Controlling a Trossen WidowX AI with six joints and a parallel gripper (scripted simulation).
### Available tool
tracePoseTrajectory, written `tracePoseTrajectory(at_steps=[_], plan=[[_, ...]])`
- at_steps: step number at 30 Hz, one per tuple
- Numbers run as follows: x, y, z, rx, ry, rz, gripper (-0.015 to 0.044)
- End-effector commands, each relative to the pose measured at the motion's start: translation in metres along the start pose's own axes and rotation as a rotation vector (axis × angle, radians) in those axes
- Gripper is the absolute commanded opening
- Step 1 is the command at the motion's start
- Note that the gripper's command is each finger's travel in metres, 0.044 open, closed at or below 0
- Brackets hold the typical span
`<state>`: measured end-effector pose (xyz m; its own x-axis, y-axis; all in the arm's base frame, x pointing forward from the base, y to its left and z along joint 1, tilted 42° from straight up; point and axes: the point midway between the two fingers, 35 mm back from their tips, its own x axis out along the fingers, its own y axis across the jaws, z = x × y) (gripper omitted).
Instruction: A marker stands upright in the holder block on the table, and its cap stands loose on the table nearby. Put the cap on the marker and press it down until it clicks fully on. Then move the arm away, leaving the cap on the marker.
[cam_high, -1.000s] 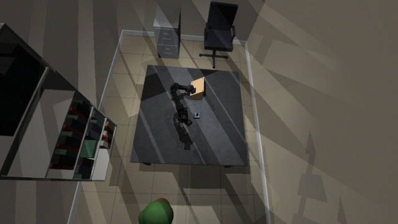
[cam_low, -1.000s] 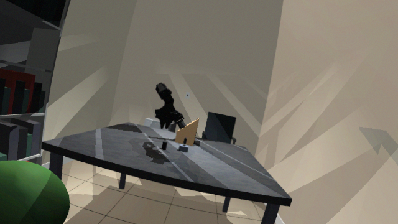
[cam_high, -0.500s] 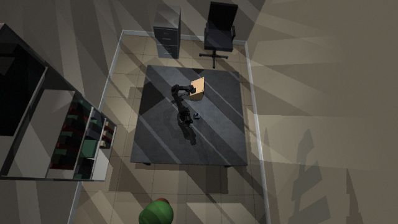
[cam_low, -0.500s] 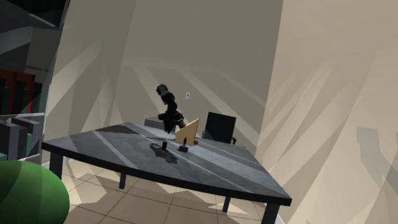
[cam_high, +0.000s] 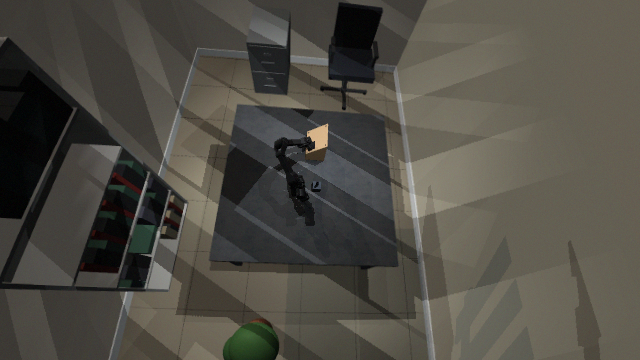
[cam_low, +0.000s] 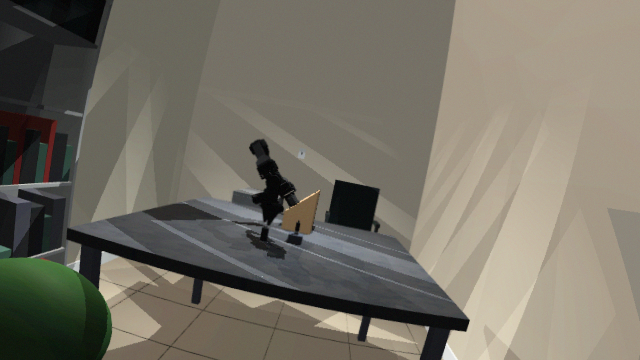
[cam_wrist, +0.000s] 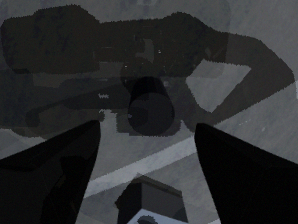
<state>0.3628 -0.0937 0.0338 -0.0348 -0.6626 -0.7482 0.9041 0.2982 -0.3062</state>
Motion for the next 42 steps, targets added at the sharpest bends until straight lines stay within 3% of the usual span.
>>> tracePoseTrajectory(at_steps=[1, 36, 40, 42], plan=[[0.006, -0.001, -0.001, -0.008, -0.002, -0.004, 0.0254], [0.058, -0.003, -0.001, -0.008, -0.004, -0.005, 0.0254], [0.058, -0.003, -0.001, -0.008, -0.004, -0.005, 0.0149], [0.058, -0.003, -0.001, -0.008, -0.004, -0.005, 0.0136]])
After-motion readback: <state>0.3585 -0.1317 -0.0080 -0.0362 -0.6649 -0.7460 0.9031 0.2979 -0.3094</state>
